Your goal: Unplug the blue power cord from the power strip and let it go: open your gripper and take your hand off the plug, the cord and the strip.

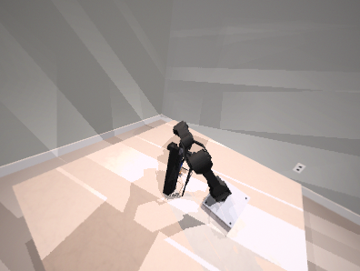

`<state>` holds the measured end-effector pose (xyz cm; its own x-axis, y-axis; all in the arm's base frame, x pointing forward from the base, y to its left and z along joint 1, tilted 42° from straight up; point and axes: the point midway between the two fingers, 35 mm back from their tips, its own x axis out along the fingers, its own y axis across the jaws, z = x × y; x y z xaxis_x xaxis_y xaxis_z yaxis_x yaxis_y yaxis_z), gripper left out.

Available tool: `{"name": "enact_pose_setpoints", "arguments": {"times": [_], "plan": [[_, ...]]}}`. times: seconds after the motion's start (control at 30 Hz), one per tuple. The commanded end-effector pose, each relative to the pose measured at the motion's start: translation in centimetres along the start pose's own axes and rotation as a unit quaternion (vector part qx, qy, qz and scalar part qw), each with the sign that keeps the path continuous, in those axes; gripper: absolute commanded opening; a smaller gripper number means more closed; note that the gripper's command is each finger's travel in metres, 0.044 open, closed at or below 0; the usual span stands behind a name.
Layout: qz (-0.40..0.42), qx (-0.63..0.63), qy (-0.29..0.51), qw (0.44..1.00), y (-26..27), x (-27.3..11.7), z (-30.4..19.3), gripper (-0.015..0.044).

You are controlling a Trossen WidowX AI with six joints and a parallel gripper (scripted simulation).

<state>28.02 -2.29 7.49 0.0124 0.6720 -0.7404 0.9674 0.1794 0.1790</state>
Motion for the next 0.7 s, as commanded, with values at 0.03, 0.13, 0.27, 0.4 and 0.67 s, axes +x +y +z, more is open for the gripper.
{"name": "enact_pose_setpoints", "arguments": {"times": [0.03,0.13,0.27,0.4,0.67], "plan": [[0.002,-0.002,-0.008,1.000,0.1,-0.2,1.2,0.0000],[0.002,-0.002,-0.008,1.000,0.2,-0.2,1.7,0.0000],[0.002,-0.002,-0.008,1.000,0.2,-0.3,2.3,0.0000],[0.002,-0.001,-0.009,1.000,0.2,-0.4,3.0,0.0000],[0.002,-0.001,-0.009,1.000,0.2,-0.6,4.2,0.0000]]}}
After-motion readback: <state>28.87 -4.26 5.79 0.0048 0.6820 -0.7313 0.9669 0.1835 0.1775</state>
